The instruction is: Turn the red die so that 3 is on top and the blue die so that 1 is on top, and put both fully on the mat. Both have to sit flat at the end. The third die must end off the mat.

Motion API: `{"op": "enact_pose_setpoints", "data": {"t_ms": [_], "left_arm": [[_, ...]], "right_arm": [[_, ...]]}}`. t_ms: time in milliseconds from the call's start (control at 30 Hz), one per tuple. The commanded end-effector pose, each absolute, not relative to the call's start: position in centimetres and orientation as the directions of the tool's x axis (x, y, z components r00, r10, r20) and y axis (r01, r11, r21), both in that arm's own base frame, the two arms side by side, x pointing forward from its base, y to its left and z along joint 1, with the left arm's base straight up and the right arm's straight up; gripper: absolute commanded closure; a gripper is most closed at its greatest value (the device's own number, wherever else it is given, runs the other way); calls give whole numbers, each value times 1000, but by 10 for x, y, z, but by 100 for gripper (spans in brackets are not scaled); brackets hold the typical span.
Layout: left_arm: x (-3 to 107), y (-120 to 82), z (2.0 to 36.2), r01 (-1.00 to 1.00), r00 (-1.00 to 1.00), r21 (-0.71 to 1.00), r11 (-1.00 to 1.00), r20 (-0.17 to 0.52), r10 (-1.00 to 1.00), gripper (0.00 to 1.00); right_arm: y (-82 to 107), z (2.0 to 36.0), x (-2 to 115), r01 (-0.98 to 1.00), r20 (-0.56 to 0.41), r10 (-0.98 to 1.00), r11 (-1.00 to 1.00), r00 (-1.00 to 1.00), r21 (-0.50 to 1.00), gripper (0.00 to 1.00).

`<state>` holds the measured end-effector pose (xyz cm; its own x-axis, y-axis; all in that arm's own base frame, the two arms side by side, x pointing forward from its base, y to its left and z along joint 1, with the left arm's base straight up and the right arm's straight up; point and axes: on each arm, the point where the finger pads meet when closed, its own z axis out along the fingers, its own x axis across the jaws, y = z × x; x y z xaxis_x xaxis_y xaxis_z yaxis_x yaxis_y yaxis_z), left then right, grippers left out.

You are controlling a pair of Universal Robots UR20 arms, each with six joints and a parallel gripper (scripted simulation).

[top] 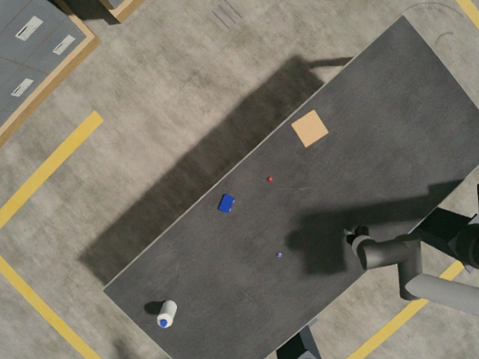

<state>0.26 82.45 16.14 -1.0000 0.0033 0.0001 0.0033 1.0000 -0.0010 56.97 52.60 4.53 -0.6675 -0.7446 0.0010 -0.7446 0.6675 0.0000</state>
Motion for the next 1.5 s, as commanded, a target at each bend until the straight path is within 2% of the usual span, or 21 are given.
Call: {"op": "enact_pose_setpoints", "data": {"t_ms": [0,1467], "left_arm": [[3,825,162,3,-1000,0,1000,0,3,0],[3,825,162,3,-1000,0,1000,0,3,0]], "right_arm": [[526,45,570,-745,0,-745,667,-667,0,0],[531,46,587,-745,0,-745,667,-667,0,0]]}}
